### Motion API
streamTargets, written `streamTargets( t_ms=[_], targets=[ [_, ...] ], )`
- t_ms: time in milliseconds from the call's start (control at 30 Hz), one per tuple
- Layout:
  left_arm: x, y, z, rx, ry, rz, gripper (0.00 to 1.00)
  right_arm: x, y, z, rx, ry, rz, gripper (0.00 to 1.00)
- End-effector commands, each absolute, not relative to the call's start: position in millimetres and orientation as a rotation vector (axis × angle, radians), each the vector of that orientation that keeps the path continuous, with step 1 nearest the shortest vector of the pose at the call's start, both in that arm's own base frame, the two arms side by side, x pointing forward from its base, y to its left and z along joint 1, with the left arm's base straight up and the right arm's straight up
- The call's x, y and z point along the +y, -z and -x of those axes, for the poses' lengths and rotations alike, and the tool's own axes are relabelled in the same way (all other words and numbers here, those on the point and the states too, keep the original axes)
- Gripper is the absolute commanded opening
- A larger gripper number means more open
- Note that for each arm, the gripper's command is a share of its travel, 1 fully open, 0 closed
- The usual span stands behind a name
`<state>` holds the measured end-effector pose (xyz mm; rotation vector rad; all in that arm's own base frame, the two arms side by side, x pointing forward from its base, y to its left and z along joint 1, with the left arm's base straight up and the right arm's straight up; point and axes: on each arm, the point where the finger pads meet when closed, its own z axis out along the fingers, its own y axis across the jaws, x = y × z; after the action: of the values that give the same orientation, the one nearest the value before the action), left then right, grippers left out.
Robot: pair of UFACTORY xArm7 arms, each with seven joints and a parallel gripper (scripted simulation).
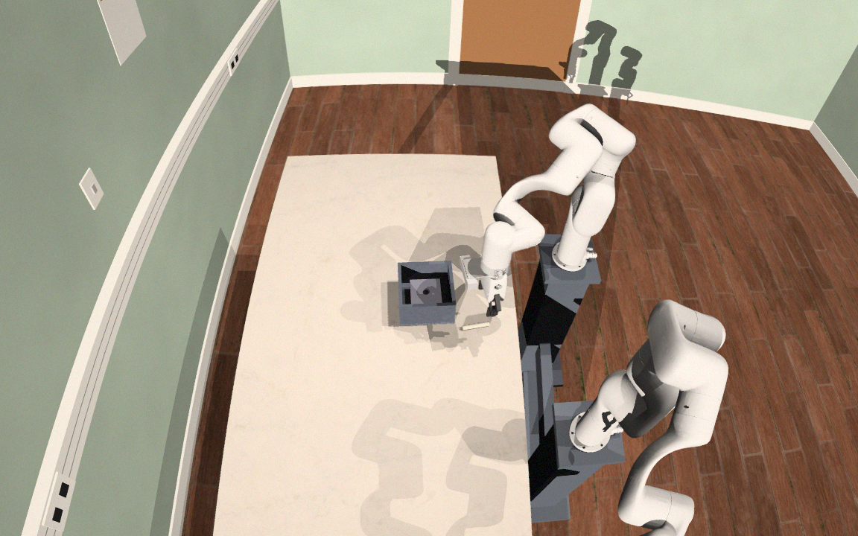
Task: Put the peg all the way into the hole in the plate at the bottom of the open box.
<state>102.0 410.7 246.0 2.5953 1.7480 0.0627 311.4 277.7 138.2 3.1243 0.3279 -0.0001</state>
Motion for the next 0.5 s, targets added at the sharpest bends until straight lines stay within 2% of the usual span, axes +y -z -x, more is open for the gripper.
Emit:
streamTargets(
  t_ms=[0,467],
  targets=[
    [411,-248,-87,1.824,-0.058,-2.549,1.0,278,-140,-312,0.328,-0.005,-3.126,1.0],
    [402,-250,-22,2.14,-0.008,-2.299,1.0,278,-140,-312,0.328,-0.005,-3.126,1.0]
  ],
)
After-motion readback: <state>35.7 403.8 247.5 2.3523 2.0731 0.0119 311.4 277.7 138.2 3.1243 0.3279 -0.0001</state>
